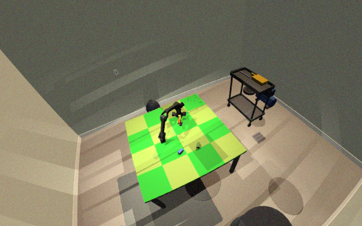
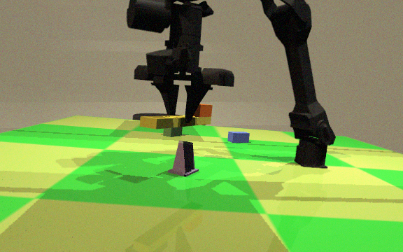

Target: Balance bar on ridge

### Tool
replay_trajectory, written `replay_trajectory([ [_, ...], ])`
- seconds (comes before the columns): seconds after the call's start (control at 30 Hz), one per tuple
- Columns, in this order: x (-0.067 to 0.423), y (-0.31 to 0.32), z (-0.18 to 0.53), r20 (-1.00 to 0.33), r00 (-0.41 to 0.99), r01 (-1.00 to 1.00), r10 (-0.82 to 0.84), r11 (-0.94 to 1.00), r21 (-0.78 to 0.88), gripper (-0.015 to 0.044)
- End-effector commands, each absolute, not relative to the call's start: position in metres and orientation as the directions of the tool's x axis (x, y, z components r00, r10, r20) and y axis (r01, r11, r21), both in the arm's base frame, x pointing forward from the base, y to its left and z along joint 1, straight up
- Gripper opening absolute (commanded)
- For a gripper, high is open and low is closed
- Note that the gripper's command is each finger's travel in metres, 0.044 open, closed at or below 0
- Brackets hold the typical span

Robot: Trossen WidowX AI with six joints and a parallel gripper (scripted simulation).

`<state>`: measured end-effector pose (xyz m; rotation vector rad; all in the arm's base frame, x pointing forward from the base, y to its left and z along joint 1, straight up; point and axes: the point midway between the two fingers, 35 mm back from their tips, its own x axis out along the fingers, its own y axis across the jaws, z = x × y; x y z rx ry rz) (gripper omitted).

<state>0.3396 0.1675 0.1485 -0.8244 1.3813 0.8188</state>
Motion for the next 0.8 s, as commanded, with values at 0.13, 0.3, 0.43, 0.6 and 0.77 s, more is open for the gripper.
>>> replay_trajectory([
  [0.13,0.339,0.168,0.136,-1.0,0.028,-0.874,0.014,0.485,-0.018,0.0],
  [0.3,0.339,0.168,0.128,-1.0,0.028,-0.875,0.014,0.485,-0.018,0.0],
  [0.43,0.338,0.168,0.122,-1.0,0.028,-0.875,0.014,0.484,-0.018,0.0],
  [0.6,0.338,0.168,0.121,-1.0,0.028,-0.875,0.014,0.484,-0.018,0.0],
  [0.77,0.338,0.168,0.12,-1.0,0.028,-0.875,0.014,0.484,-0.018,0.0],
])
